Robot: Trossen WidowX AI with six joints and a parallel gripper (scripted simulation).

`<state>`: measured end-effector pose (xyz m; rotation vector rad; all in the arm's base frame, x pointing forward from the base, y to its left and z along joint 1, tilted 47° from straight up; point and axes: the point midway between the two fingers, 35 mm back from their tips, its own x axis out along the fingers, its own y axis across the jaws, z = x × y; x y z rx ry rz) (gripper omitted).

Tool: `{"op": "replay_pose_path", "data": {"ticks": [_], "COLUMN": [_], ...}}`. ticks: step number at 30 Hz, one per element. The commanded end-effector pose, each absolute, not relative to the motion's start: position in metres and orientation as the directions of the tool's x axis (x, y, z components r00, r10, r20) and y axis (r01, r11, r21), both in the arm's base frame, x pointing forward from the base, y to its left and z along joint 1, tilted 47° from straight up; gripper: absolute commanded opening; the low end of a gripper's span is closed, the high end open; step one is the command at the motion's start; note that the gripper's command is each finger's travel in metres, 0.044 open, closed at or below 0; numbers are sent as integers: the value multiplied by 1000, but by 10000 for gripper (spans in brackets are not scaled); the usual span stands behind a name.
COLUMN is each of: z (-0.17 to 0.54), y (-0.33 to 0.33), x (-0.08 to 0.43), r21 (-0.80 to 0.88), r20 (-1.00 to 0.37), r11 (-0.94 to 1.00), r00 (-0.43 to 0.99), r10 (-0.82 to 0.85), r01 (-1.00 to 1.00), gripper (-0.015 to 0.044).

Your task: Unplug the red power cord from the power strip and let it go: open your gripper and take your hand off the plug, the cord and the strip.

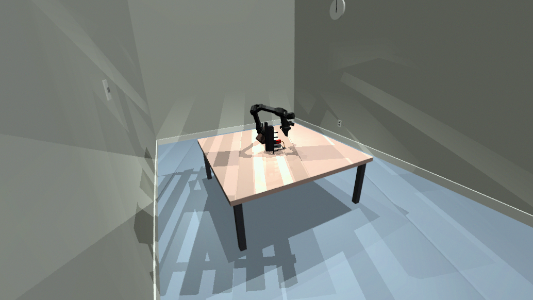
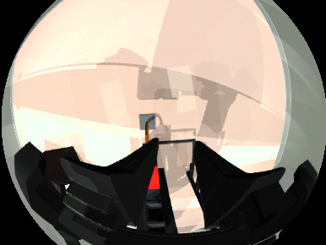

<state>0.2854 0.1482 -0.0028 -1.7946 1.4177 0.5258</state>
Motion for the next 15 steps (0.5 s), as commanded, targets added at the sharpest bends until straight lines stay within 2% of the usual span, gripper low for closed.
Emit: {"op": "replay_pose_path", "data": {"ticks": [1, 15], "z": [-16, -10], "y": [111, 103], "x": [266, 265], "r21": [-136, -126], "r20": [-693, -690], "r11": [-18, -13], "r00": [108, 97], "r10": [-713, -717], "r01": [-991, -992], "gripper": [160, 160]}}
